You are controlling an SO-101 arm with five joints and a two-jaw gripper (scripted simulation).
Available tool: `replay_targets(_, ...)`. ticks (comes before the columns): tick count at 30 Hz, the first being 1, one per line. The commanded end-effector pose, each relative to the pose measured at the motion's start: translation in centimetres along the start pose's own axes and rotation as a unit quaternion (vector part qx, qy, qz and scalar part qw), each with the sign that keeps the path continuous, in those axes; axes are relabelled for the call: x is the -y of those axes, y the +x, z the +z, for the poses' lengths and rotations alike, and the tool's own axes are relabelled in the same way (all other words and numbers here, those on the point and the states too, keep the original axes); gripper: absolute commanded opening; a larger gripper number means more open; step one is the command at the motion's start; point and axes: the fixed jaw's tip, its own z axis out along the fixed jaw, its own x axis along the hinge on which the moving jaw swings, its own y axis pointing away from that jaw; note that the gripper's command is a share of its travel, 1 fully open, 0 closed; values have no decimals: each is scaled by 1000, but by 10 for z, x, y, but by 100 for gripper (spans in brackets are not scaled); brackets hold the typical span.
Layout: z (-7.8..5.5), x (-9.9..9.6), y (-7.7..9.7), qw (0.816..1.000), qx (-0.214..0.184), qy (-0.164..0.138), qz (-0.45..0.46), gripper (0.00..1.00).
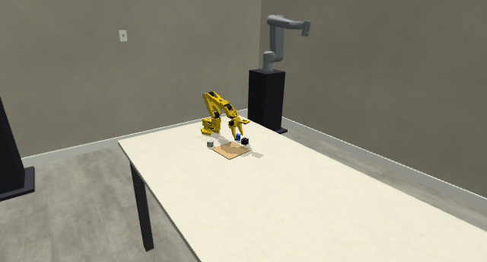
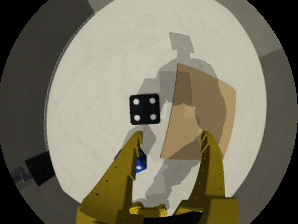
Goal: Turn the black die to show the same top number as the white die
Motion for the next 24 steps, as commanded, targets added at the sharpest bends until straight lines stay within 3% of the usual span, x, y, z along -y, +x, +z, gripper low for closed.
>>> replay_targets(1, -6, -1, -19, 999, 41, -1, -2, 35)
replay_targets(24, -9, -3, -24, 998, 55, -4, -8, 35)
